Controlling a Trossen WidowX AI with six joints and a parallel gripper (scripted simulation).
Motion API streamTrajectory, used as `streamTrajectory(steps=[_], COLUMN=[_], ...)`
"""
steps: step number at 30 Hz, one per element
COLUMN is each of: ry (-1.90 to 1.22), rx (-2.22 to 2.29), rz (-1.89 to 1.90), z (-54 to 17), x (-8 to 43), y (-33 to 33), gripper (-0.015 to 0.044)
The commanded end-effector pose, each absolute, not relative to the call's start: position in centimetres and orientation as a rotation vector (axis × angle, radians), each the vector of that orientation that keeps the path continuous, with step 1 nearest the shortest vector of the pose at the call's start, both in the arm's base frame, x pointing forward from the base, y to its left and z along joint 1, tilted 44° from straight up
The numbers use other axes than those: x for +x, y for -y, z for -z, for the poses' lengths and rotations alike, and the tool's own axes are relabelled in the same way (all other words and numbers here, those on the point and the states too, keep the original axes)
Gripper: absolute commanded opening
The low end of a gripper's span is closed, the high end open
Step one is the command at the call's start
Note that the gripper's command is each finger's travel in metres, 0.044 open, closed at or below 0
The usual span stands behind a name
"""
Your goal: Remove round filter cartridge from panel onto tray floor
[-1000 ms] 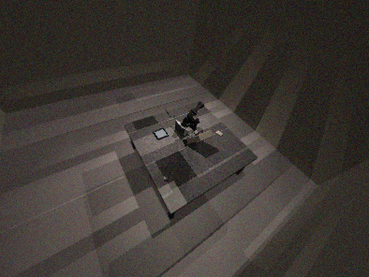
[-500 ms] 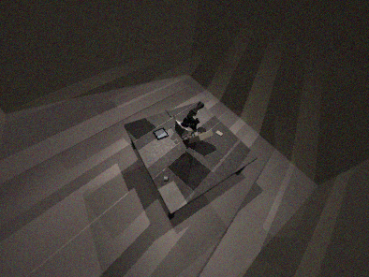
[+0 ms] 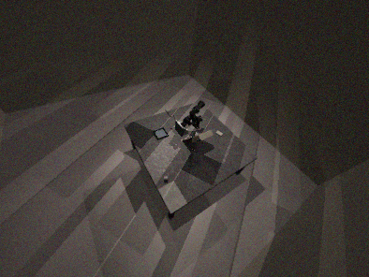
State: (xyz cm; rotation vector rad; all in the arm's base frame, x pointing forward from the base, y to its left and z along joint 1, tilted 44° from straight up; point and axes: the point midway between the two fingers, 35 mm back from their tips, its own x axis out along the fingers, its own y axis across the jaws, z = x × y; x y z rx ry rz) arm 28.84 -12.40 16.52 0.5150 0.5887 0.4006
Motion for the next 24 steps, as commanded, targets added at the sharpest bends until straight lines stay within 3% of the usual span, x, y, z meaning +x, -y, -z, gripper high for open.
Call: streamTrajectory(steps=[1,10,14,19,24], ry=[-0.583,-0.584,-0.718,-0.998,-1.036], rx=[0.508,0.504,0.549,0.613,0.619], rz=[-0.401,-0.4,-0.423,-0.493,-0.504], z=[-17.6,-22.2,-19.1,-13.7,-13.0], x=[29.1,29.4,28.5,25.1,24.5], y=[13.4,17.7,15.3,10.0,9.3], gripper=[0.0169,0.0405,0.0305,0.0305,0.0305])
